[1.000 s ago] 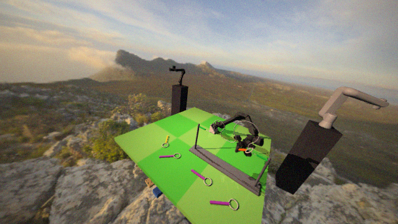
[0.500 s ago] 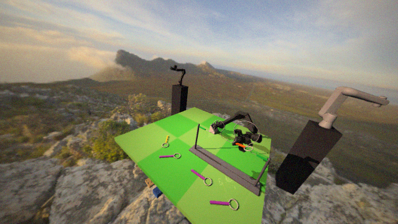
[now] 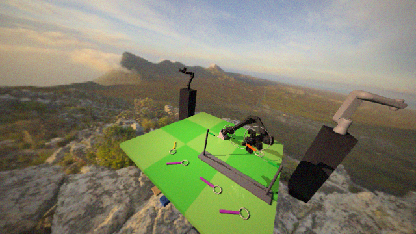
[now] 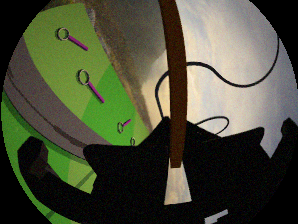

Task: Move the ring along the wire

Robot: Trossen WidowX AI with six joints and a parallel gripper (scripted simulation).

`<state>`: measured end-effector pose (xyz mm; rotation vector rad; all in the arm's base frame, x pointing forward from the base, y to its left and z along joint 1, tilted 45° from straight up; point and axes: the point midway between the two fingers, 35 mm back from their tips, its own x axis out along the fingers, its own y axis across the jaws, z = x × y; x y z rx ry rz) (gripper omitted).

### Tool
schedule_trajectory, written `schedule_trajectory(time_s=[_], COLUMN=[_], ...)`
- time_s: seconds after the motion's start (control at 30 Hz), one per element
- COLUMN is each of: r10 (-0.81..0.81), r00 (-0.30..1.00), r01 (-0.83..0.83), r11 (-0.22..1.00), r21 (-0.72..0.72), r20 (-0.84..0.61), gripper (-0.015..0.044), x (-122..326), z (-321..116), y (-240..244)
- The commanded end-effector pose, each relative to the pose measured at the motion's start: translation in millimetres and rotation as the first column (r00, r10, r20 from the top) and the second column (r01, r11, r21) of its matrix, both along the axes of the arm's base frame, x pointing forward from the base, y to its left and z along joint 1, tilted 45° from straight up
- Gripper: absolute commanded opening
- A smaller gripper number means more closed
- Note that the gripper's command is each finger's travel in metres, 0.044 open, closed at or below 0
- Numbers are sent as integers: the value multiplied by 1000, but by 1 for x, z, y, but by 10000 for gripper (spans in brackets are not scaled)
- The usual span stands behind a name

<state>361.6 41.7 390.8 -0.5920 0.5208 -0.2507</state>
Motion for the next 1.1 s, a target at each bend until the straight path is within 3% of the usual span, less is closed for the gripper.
schedule_trajectory(time_s=[0.0,1.07], r10=[-5,-7], r00=[1000,998], r01=[5,-26], r11=[996,833], r21=[-86,-553], r20=[-2,-57], gripper=[-150,-150], x=[-2,-6], z=[11,74], y=[-11,-54])
